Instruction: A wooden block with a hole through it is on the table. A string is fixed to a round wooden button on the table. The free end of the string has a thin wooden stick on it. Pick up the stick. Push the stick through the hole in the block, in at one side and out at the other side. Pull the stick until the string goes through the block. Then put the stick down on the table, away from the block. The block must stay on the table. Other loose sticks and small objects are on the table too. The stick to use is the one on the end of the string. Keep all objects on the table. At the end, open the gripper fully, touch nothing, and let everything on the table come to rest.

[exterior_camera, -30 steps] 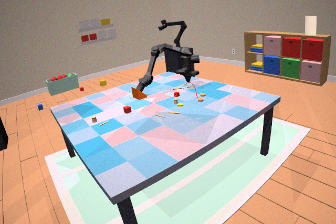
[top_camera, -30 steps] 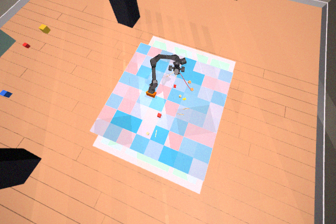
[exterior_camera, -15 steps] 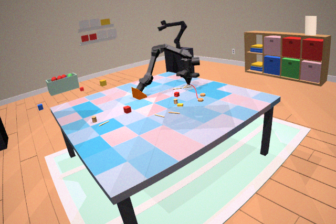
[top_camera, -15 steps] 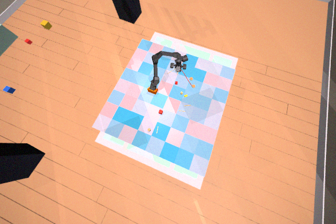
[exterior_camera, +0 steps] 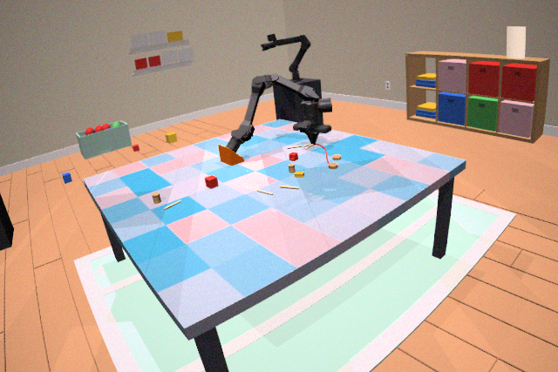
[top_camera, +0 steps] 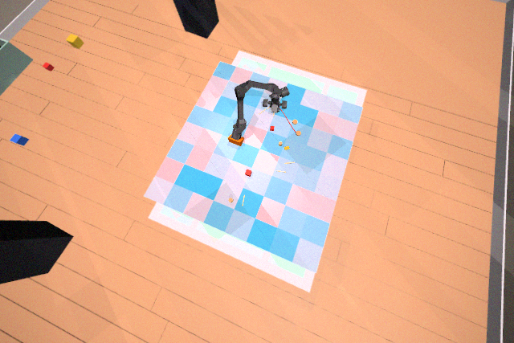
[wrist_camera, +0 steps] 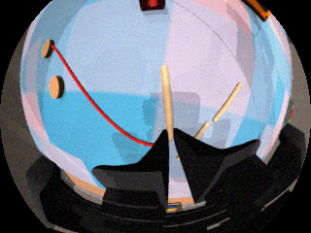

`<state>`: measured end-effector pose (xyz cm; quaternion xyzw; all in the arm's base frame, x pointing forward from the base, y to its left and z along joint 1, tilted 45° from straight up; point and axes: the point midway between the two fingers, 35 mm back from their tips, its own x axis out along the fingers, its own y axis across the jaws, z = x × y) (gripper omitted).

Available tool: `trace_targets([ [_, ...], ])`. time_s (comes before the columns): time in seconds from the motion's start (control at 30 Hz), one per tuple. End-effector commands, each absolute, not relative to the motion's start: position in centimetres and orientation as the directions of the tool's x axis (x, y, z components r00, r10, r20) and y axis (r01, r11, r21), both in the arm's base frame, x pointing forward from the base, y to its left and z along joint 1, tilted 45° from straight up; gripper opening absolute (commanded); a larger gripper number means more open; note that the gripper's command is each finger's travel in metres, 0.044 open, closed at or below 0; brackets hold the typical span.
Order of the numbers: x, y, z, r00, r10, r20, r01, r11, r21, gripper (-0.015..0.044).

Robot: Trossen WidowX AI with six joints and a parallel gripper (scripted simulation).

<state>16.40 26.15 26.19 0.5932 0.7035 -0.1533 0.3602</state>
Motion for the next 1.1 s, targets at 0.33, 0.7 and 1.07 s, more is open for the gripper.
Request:
trace_targets([
  [0.33, 16.7, 26.1, 25.3, -0.035, 0.721, -0.692, 0.946, 0.248, 0.21, 0.0],
  [0.7, 17.3, 25.2, 24.2, -0.035, 0.717, -0.696, 0.945, 0.25, 0.21, 0.0],
  [1.07, 17.8, 24.3, 23.2, -0.036, 0.715, -0.698, 0.945, 0.251, 0.209, 0.0],
])
